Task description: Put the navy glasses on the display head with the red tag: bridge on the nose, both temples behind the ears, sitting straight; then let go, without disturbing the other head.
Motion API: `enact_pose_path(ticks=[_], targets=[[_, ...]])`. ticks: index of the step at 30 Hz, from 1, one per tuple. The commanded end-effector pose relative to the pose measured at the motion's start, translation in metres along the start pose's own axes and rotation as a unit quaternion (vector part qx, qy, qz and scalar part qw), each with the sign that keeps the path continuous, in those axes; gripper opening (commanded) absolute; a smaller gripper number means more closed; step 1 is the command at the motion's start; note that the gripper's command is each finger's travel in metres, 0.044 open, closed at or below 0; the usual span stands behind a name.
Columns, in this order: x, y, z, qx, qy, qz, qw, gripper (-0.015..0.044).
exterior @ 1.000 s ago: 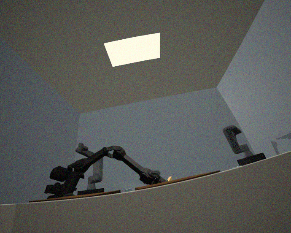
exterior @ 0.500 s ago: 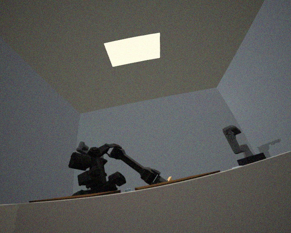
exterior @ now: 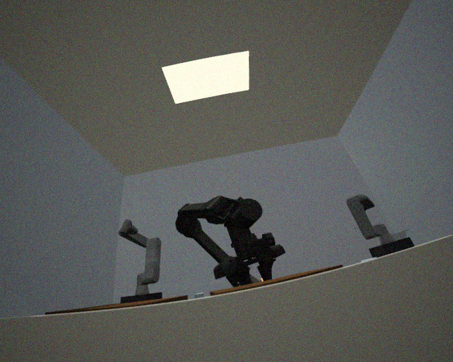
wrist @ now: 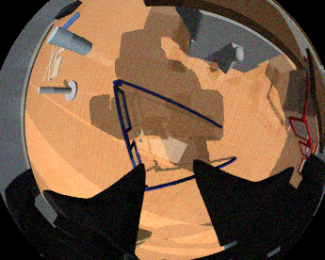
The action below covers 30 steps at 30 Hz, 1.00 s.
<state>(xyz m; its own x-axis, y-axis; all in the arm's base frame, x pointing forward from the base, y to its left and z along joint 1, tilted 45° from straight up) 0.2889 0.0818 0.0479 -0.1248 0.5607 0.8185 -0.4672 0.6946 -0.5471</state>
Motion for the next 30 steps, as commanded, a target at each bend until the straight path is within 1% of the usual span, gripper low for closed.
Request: enact_pose_path(ticks=[1,3,6,9,19,30], targets=[[-0.001,0.04,0.02,0.066,0.032,0.06,0.995,0.02],[-0.001,0.047,0.024,0.079,0.036,0.073,0.994,0.02],[-0.001,0.049,0.023,0.079,0.036,0.073,0.994,0.02],[-0.001,0.049,0.023,0.079,0.036,0.073,0.994,0.0121],[-0.003,0.049,0.023,0.079,0.036,0.073,0.994,0.012],[-0.02,0.048,0.023,0.079,0.035,0.073,0.994,0.012]])
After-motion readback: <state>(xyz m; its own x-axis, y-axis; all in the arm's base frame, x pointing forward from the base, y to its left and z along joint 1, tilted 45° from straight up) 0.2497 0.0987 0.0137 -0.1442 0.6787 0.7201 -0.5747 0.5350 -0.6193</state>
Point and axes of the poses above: the point midway between the two fingers, 35 mm back from their tips, its own x axis back along the fingers, its own y axis across the jaws, z = x × y, the point moved 2 cm from there along x, back along the fingers, and after that the axes turned 5 degrees about -x, right-handed, at the moved point
